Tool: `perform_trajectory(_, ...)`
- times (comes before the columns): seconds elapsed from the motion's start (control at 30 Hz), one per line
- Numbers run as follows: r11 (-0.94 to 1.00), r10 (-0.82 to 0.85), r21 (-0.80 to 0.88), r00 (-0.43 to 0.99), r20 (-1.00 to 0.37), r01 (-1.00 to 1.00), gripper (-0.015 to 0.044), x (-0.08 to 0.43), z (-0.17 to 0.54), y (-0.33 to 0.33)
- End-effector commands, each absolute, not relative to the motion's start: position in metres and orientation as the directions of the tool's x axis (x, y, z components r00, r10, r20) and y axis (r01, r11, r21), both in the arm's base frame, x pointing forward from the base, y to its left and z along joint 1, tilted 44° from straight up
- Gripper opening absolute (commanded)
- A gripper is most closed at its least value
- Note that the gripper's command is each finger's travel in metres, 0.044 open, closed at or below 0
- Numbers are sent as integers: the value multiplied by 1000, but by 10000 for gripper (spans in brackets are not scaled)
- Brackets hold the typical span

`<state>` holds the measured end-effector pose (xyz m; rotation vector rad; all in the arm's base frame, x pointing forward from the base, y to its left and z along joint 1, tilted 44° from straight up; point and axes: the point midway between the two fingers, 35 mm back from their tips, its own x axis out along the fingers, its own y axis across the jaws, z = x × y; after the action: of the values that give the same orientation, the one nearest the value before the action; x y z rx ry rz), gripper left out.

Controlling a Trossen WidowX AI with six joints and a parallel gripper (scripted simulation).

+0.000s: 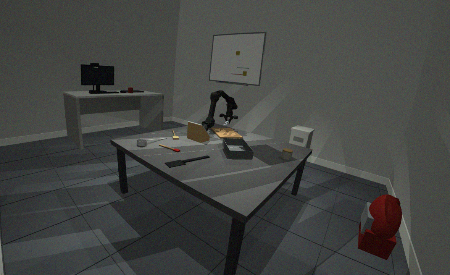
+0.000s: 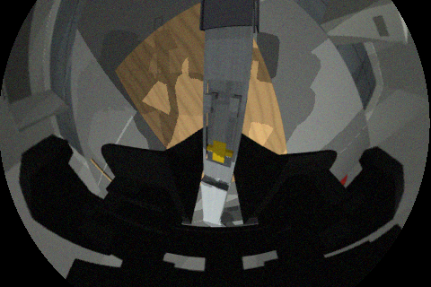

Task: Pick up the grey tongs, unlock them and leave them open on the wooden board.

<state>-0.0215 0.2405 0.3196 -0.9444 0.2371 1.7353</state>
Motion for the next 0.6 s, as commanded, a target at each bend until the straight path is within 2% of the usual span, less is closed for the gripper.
perform_trajectory(0.0,-381,718,-289,-84,-691,-878,-150,-21,315,245)
perform_trajectory(0.57,-381,717,-289,-84,-692,-878,-150,-24,294,263)
